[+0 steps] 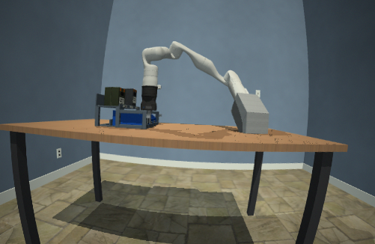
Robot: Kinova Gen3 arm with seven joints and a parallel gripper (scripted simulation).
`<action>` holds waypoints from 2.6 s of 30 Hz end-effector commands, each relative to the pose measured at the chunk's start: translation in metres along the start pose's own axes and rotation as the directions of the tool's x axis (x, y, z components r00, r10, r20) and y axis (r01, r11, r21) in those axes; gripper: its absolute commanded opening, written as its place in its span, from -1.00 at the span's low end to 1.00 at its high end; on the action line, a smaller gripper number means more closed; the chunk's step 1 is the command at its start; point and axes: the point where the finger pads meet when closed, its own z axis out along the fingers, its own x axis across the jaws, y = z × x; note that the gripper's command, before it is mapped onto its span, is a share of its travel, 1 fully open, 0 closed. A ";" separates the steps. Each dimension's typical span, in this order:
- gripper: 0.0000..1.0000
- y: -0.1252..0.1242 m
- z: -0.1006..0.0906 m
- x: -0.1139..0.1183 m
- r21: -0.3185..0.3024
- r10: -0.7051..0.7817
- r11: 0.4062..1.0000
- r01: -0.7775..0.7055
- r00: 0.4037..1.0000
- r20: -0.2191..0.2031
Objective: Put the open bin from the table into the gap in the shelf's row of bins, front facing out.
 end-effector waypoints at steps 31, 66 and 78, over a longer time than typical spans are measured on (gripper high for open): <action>-1.00 0.000 -0.001 -0.003 -0.002 0.001 1.000 -0.001 1.000 0.004; -1.00 0.000 -0.006 0.001 -0.002 0.001 1.000 -0.001 1.000 0.004; -1.00 0.000 -0.017 0.013 -0.002 0.001 1.000 -0.001 1.000 0.004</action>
